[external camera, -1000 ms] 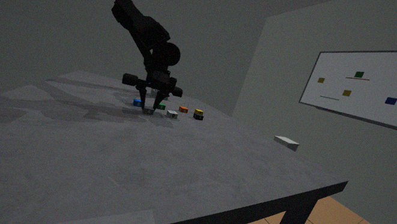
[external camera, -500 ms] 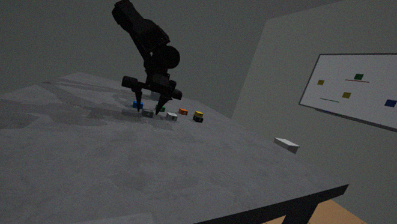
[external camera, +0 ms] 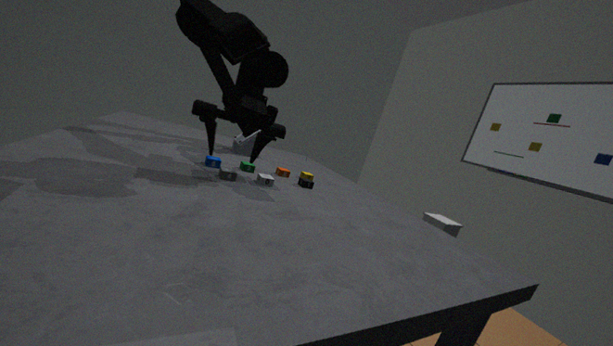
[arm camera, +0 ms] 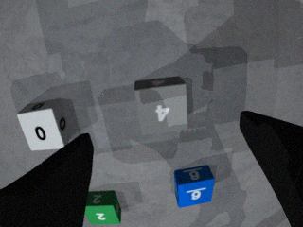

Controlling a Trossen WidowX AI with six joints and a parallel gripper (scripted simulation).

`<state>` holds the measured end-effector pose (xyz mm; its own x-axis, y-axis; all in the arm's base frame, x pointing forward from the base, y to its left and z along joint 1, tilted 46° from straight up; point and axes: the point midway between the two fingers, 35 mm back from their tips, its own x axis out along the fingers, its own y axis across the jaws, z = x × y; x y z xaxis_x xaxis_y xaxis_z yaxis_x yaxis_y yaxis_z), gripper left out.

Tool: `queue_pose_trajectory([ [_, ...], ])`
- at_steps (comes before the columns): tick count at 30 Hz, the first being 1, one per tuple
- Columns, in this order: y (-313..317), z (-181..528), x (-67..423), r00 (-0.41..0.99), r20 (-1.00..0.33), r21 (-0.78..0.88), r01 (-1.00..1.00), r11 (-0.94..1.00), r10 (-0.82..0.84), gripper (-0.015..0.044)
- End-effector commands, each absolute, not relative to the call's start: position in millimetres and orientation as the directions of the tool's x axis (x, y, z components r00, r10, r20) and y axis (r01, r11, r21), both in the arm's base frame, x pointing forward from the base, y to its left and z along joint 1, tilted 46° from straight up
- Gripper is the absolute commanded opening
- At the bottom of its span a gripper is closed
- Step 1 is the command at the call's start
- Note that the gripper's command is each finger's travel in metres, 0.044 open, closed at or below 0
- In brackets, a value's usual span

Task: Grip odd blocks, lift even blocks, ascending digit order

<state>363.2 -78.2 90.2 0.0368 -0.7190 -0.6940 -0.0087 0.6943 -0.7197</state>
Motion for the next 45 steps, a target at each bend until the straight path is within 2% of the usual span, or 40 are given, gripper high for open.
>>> queue_pose_trajectory([
  [1,-64,104,364,0.035,-0.695,-0.719,-0.003,0.695,-0.718,0.0321],
  [5,-26,141,361,0.034,-0.696,-0.718,-0.003,0.696,-0.717,0.0216],
  [9,-20,147,360,0.033,-0.695,-0.719,-0.004,0.695,-0.718,0.0120],
  [20,-20,148,358,0.033,-0.695,-0.719,-0.004,0.695,-0.718,0.0120],
  [28,-37,161,282,0.030,-0.694,-0.719,-0.007,0.695,-0.719,0.0120],
  [34,-38,161,280,0.030,-0.694,-0.719,-0.008,0.695,-0.719,0.0120],
  [41,-90,112,284,0.031,-0.693,-0.720,-0.006,0.694,-0.720,0.0304],
  [45,-96,106,283,0.031,-0.692,-0.722,-0.006,0.692,-0.722,0.0400],
])
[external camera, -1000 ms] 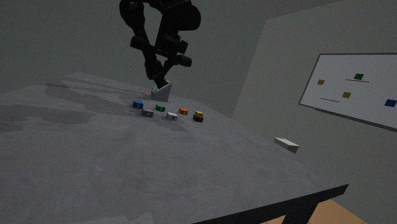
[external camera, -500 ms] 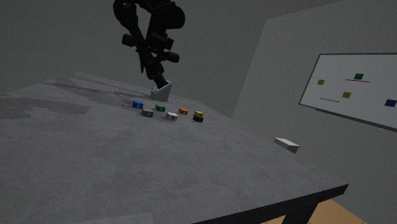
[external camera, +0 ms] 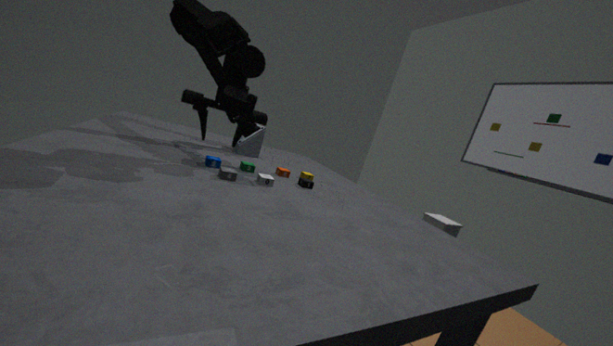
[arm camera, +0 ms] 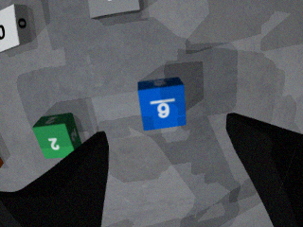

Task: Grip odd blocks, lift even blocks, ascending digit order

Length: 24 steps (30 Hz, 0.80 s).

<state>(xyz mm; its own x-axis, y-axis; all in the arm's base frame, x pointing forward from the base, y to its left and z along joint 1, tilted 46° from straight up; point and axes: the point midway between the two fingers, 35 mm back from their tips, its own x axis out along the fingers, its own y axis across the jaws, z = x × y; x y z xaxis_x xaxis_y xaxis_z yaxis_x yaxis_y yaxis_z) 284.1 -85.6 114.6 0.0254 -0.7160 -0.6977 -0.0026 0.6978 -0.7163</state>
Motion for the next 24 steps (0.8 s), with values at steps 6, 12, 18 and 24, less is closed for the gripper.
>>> queue_pose_trajectory([
  [6,-99,104,283,0.031,-0.692,-0.722,-0.006,0.692,-0.722,0.0400],
  [12,-106,97,284,0.031,-0.692,-0.722,-0.006,0.692,-0.721,0.0400],
  [18,-113,90,284,0.031,-0.691,-0.722,-0.006,0.692,-0.722,0.0400],
  [24,-120,84,284,0.031,-0.691,-0.723,-0.006,0.691,-0.723,0.0400],
])
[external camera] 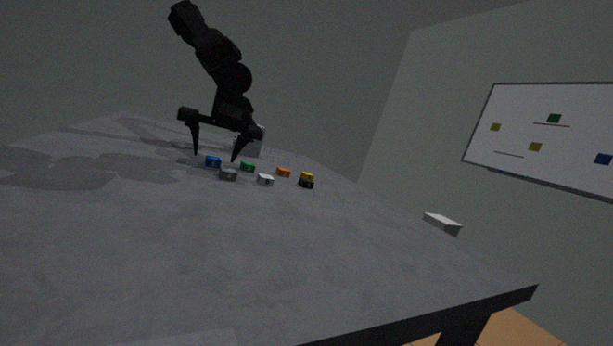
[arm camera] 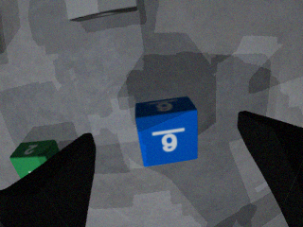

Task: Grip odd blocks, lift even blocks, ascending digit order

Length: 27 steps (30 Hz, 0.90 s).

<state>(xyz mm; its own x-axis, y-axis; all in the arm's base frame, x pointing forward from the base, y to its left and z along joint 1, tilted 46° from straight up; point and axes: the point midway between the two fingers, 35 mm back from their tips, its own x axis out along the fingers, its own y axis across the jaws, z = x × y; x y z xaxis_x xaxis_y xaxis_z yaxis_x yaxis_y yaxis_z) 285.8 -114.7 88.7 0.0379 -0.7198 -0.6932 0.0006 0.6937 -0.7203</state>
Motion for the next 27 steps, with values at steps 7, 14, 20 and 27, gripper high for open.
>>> queue_pose_trajectory([
  [7,-122.6,81.6,283.7,0.031,-0.690,-0.723,-0.006,0.690,-0.723,0.0321],
  [14,-122.6,81.6,283.7,0.031,-0.690,-0.723,-0.006,0.690,-0.723,0.0138],
  [20,-122.6,81.6,283.7,0.031,-0.690,-0.723,-0.006,0.690,-0.723,0.0120],
  [27,-122.6,81.6,283.7,0.031,-0.690,-0.723,-0.006,0.690,-0.723,0.0120],
])
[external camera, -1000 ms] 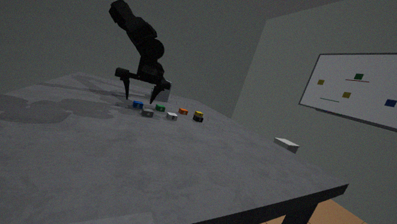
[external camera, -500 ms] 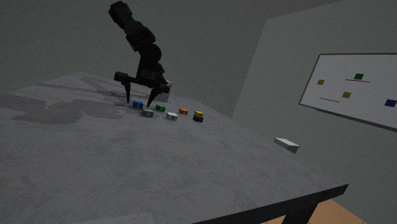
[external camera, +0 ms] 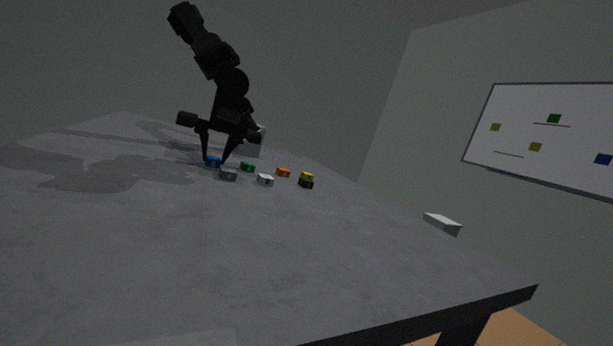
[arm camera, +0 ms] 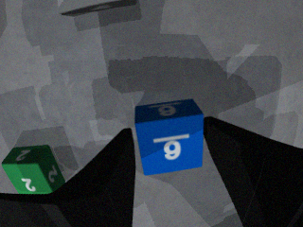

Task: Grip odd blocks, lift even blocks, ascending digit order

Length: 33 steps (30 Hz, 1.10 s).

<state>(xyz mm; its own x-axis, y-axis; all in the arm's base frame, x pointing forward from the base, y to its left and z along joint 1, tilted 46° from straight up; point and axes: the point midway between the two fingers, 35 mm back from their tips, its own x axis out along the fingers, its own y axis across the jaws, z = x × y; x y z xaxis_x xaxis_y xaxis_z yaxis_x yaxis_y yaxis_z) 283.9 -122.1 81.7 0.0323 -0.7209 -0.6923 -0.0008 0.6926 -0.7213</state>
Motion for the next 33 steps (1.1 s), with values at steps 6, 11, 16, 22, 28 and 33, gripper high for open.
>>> queue_pose_trajectory([
  [6,-123,82,284,0.031,-0.690,-0.723,-0.006,0.690,-0.723,0.0120],
  [11,-123,82,284,0.031,-0.690,-0.723,-0.006,0.690,-0.723,0.0120],
  [16,-123,82,284,0.031,-0.690,-0.723,-0.006,0.690,-0.723,0.0120],
  [22,-118,86,284,0.031,-0.691,-0.723,-0.006,0.691,-0.723,0.0120],
  [28,-112,91,283,0.031,-0.691,-0.723,-0.006,0.691,-0.722,0.0120],
  [33,-112,92,283,0.031,-0.691,-0.723,-0.006,0.691,-0.722,0.0120],
])
